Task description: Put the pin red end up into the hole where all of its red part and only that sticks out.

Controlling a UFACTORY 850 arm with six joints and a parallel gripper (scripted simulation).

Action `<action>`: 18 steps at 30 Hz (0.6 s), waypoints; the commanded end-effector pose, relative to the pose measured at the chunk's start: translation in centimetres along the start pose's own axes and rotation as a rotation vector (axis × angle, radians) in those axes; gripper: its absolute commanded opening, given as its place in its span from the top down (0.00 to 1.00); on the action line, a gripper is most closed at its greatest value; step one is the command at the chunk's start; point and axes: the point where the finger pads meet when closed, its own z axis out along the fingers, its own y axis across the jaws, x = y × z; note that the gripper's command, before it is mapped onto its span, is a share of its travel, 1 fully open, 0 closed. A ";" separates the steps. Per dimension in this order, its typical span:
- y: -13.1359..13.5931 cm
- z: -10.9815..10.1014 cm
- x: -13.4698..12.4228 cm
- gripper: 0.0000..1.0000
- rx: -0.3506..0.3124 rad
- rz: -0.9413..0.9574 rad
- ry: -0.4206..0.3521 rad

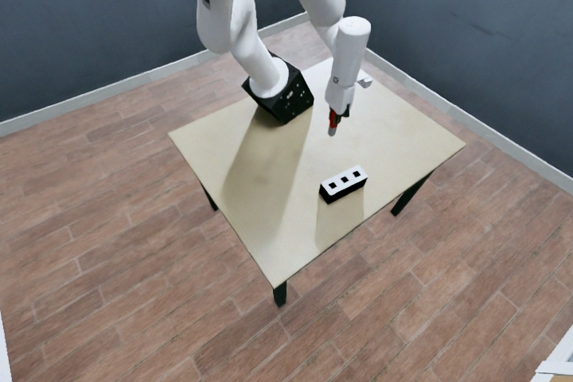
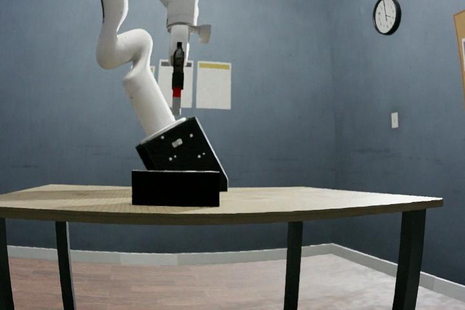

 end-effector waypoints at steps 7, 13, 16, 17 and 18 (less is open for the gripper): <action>10.2 -0.1 -4.3 1.00 -0.001 0.000 0.002; 10.2 -0.1 -4.3 1.00 -0.001 0.000 0.002; 10.2 -0.1 -4.3 1.00 -0.001 0.000 0.002; 13.4 -0.2 -5.7 1.00 -0.001 0.000 0.001; 13.4 -0.2 -5.7 1.00 -0.001 0.000 0.001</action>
